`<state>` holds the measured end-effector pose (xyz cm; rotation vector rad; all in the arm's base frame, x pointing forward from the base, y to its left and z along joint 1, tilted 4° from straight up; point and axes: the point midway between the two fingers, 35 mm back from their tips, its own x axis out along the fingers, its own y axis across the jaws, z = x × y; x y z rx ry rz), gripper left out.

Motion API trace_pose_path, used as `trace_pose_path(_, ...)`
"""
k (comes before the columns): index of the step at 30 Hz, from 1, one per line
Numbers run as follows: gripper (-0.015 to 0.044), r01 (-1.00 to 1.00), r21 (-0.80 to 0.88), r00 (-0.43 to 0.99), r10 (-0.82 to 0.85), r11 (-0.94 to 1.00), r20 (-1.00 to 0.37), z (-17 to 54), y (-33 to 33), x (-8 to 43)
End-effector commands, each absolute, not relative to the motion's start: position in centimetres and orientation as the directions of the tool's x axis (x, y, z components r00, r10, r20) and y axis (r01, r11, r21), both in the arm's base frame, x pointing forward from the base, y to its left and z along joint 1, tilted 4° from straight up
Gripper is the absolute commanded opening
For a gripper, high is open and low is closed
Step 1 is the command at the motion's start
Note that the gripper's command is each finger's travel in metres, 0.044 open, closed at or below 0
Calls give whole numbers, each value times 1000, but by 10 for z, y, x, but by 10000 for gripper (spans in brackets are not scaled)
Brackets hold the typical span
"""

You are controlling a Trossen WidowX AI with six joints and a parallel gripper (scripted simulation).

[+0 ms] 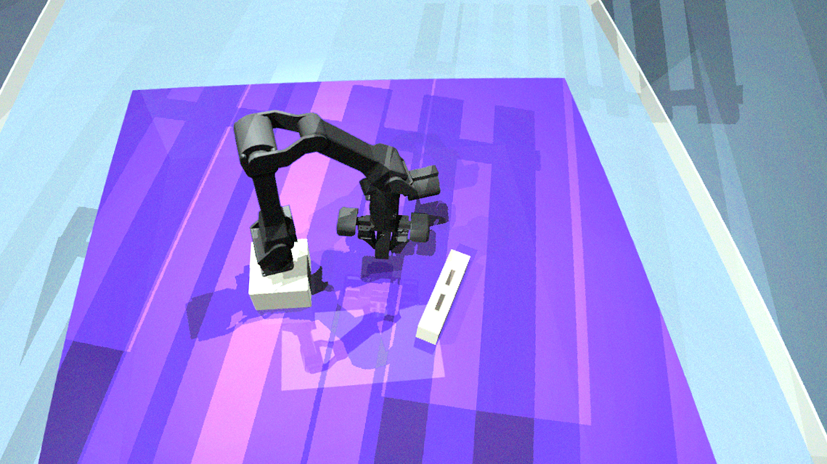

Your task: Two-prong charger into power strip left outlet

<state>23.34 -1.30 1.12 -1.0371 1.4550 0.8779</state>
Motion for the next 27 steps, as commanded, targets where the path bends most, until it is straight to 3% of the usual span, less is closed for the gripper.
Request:
trace_pose_path(1,0,-907,-31,-24,-125,419,-992,10,-14,237)
trace_pose_path(27,0,-650,-56,-36,-104,758,-994,2,-21,243)
